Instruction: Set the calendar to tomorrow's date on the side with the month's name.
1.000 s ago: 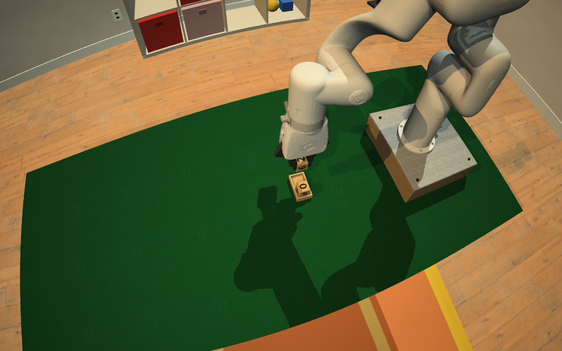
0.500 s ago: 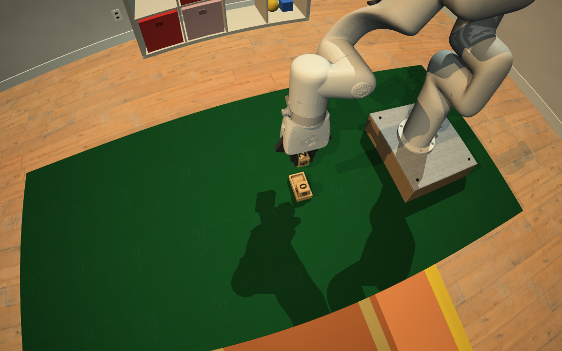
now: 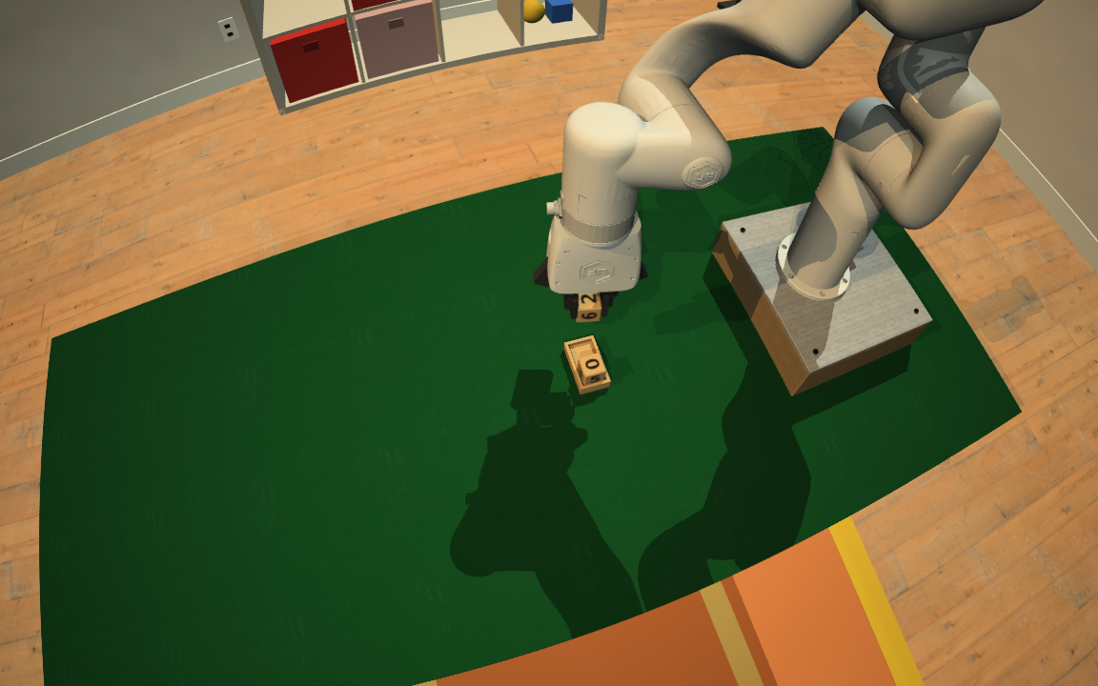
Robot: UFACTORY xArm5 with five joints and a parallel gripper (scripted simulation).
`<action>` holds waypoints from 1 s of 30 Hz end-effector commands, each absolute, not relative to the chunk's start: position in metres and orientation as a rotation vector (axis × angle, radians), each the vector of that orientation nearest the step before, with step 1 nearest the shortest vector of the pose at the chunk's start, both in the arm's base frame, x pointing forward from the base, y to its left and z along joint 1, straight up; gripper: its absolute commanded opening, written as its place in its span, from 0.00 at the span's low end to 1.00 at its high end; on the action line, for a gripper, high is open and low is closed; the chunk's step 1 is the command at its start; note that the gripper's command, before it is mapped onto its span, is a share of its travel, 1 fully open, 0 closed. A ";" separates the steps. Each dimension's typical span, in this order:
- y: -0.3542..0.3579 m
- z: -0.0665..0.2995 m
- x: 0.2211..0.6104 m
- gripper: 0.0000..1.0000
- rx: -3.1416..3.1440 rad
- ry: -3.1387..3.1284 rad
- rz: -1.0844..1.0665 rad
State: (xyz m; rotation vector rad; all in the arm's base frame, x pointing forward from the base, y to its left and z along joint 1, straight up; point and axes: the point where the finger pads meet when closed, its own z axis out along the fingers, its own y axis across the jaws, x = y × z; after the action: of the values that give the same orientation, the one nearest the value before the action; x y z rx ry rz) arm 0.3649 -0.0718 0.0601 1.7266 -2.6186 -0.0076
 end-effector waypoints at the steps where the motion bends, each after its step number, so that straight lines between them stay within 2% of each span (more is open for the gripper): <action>1: -0.075 0.061 0.366 0.27 1.575 -2.715 -0.004; 30: -0.094 0.059 0.364 0.27 0.480 -3.101 -0.002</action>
State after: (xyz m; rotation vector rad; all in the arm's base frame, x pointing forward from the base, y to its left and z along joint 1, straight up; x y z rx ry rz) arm 0.3628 -0.0908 0.0584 0.6882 -3.0590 -0.0048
